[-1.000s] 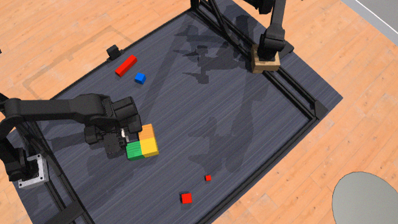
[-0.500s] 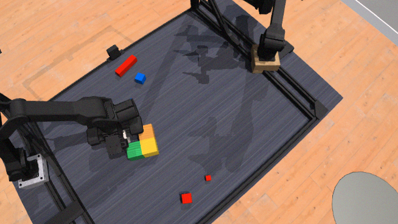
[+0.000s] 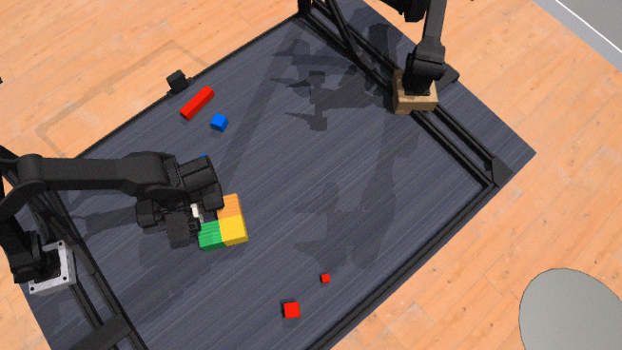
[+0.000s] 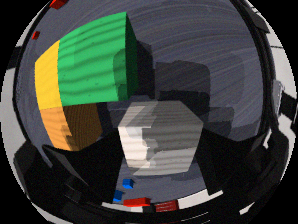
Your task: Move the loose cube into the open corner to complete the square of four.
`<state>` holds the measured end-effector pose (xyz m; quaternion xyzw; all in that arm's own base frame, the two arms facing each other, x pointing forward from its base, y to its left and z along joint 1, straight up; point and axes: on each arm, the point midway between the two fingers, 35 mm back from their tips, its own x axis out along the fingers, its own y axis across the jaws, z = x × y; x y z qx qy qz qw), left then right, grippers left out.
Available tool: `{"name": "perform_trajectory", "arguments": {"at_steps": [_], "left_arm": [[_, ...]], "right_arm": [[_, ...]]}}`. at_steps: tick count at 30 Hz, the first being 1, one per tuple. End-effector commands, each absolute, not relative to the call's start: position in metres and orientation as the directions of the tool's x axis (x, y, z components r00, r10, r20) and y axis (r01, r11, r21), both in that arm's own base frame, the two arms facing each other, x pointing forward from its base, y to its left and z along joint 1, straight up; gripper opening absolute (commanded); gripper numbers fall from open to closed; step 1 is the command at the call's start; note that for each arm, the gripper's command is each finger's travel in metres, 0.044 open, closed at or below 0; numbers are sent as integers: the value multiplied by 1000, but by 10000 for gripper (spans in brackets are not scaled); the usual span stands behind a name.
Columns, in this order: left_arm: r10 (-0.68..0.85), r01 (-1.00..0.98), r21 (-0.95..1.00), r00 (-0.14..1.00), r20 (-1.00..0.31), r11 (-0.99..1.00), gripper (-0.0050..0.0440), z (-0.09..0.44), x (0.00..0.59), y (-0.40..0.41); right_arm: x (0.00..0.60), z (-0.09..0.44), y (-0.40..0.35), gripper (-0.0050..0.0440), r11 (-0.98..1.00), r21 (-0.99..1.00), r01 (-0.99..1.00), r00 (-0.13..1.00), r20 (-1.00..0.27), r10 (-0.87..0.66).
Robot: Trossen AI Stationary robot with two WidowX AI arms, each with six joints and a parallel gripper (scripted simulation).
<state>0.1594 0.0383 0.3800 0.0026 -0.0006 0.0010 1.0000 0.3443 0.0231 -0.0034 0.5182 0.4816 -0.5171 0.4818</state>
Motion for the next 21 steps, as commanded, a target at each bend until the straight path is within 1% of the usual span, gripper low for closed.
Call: {"name": "perform_trajectory", "arguments": {"at_steps": [1, 2, 18, 21], "left_arm": [[0, 0, -1, 1000, 1, 1000, 400, 380, 159, 38], [0, 0, -1, 1000, 1, 1000, 400, 380, 159, 38], [0, 0, -1, 1000, 1, 1000, 400, 380, 159, 38], [0, 0, -1, 1000, 1, 1000, 400, 380, 159, 38]], "right_arm": [[344, -4, 23, 360, -74, 0, 997, 0, -1000, 0], [344, -4, 23, 372, -74, 0, 997, 0, -1000, 0], [344, -3, 23, 372, -74, 0, 997, 0, -1000, 0], [346, 22, 23, 372, -74, 0, 997, 0, -1000, 0]]}}
